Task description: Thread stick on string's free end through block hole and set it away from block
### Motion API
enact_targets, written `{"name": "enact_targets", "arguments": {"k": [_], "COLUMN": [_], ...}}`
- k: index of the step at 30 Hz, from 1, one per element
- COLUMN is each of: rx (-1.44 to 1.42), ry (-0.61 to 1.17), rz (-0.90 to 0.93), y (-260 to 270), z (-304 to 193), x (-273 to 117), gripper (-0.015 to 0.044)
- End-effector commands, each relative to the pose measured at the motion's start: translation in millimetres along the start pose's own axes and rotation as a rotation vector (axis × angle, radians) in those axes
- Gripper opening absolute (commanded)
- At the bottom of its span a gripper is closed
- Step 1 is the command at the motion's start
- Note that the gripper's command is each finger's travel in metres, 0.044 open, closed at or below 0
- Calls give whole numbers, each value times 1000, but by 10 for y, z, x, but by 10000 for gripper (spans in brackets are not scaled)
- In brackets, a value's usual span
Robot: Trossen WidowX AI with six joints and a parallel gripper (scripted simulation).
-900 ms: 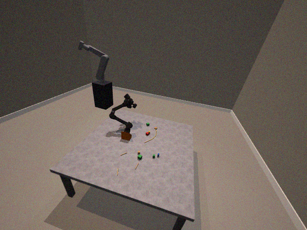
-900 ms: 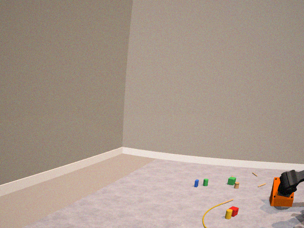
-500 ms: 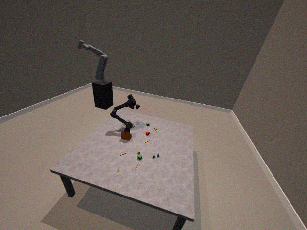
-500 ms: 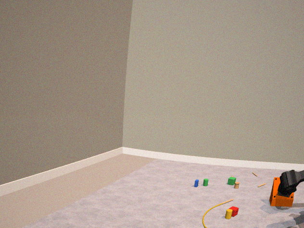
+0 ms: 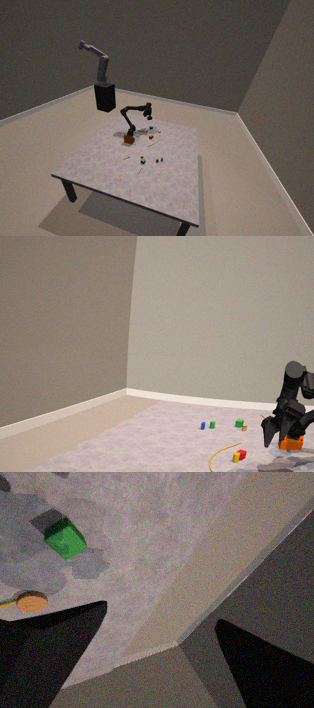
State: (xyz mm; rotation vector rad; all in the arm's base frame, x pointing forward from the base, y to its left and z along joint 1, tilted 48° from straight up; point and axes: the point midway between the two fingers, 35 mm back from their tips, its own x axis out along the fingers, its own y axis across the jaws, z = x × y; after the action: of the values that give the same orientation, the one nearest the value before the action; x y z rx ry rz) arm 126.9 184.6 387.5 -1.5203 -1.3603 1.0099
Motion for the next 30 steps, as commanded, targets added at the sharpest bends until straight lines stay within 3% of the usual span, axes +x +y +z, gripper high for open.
{"name": "enact_targets", "arguments": {"k": [1,9,16,30], "rx": [188,611,1068,1166], "ry": [58,112,52,20], "rz": [129,434,719,768], "y": [539,1733,2647,2767], "z": [-295,-511,-196,-86], "x": [66,-74,-434,-517], "gripper": [440,440,440,440]}}
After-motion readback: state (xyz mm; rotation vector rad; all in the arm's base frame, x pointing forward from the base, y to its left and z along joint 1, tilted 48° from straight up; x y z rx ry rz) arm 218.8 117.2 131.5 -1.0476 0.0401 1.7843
